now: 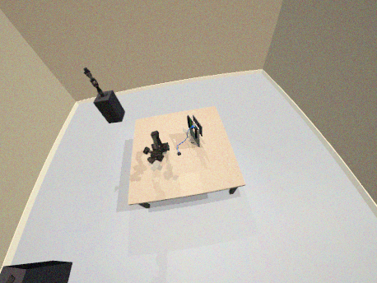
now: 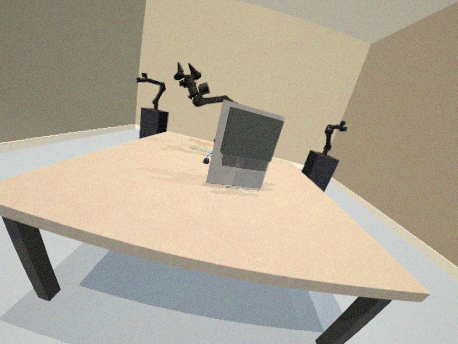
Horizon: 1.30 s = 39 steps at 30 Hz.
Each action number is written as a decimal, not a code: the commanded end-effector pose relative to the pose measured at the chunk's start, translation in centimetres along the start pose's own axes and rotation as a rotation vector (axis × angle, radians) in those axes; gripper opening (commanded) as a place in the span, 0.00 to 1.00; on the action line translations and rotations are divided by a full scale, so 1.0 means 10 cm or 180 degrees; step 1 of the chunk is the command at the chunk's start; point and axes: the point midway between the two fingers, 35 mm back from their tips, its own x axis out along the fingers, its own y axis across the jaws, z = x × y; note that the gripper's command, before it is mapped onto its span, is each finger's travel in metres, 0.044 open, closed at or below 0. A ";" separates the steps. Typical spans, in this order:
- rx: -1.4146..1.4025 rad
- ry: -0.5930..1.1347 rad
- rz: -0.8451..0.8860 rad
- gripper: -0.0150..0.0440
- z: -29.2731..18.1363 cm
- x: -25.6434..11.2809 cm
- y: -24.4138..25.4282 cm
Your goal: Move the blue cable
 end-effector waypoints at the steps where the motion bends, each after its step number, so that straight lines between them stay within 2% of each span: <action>1: 0.0001 -0.0010 -0.0016 0.89 0.01 0.00 -0.01; 6: 0.0042 -0.0262 -0.0370 0.67 0.29 -0.12 -0.33; 11: 0.0106 -0.0520 -0.0616 0.66 0.51 -0.24 -0.58; 16: 0.0239 -0.0844 -0.1133 0.66 0.74 -0.51 -1.09; 21: 0.0463 -0.1050 -0.1733 0.66 0.74 -0.86 -1.64; 25: 0.0654 -0.1063 -0.2286 0.66 0.55 -1.18 -2.07; 30: 0.0889 -0.0858 -0.2992 0.66 0.11 -1.61 -2.50; 39: 0.1251 0.0083 -0.4018 0.66 -1.04 -2.33 -2.77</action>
